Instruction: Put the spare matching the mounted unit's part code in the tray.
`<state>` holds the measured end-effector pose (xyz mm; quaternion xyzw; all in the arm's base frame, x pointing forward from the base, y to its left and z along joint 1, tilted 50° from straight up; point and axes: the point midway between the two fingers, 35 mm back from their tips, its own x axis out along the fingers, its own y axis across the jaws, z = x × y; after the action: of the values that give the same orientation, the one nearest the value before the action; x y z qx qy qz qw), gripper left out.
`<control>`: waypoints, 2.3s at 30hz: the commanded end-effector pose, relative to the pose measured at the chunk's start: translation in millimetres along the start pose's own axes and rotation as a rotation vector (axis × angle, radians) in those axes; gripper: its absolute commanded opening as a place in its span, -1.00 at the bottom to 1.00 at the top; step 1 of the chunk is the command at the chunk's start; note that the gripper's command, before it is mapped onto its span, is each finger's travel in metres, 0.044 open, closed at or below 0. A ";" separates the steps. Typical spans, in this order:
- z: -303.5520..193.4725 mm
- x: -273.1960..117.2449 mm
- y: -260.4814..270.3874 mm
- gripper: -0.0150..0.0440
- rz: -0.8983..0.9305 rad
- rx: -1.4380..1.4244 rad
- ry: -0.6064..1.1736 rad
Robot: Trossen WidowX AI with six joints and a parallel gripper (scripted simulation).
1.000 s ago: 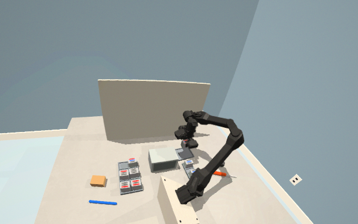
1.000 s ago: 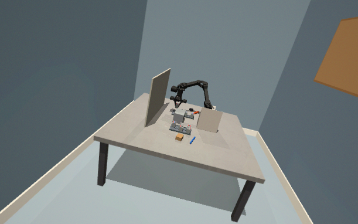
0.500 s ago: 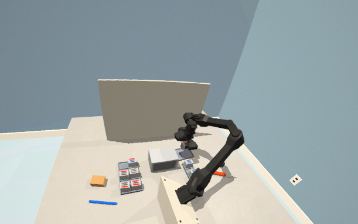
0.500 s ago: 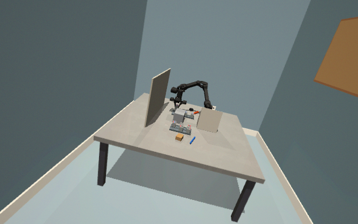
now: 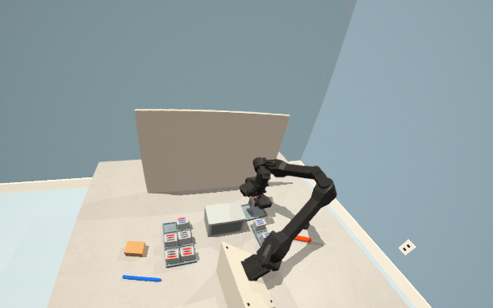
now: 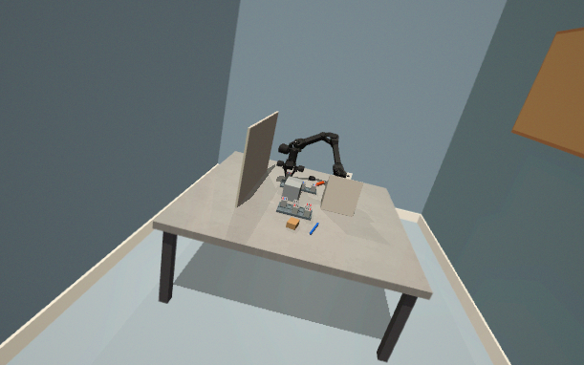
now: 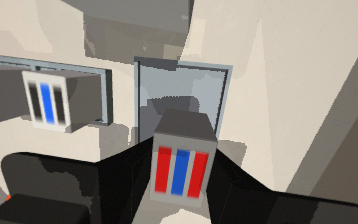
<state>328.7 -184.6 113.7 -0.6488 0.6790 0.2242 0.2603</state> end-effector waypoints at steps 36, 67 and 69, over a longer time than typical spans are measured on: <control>-3.3 29.8 6.7 -0.31 0.002 -0.001 0.013; 0.7 -77.6 7.4 1.00 0.002 -0.010 0.001; 0.7 -77.6 7.4 1.00 0.002 -0.010 0.001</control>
<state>324.6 -124.8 158.1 -0.6518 0.6746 0.2325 0.2571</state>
